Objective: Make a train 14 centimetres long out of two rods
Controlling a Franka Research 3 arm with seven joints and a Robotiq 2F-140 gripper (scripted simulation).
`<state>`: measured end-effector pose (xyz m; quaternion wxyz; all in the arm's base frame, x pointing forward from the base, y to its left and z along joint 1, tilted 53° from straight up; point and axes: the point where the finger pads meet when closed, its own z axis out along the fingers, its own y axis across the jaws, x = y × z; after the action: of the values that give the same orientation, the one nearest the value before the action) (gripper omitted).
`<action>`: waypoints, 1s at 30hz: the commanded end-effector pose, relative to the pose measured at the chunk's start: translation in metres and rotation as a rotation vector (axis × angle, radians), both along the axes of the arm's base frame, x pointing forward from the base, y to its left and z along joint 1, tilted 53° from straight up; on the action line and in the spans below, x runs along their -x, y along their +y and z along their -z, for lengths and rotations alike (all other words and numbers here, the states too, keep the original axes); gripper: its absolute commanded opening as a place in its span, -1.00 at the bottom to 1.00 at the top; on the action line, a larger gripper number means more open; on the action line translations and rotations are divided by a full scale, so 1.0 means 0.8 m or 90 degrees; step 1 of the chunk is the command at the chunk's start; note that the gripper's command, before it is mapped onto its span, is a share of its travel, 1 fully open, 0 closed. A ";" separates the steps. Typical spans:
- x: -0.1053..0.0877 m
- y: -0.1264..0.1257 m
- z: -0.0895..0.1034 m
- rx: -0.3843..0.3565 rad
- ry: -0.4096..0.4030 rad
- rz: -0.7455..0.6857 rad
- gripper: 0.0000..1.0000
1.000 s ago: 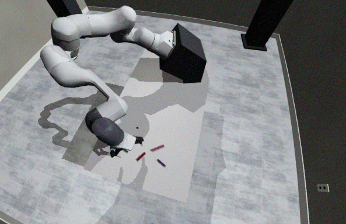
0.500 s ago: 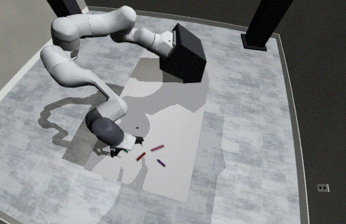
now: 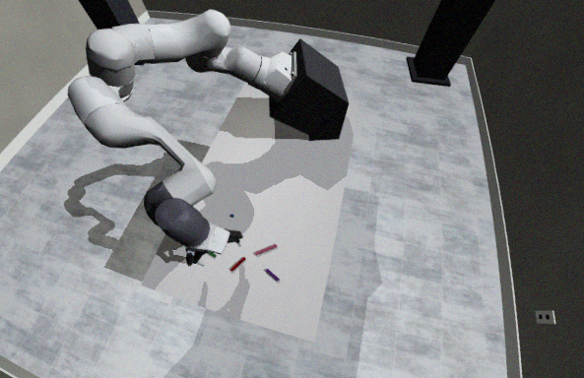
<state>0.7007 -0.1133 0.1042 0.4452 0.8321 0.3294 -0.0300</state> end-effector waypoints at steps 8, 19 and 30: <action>0.001 0.000 0.001 0.000 0.003 0.002 1.00; 0.002 -0.001 0.001 -0.018 -0.053 0.047 1.00; 0.003 -0.003 0.000 -0.052 -0.163 0.134 1.00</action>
<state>0.6983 -0.1162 0.1036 0.4442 0.8612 0.2471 0.0064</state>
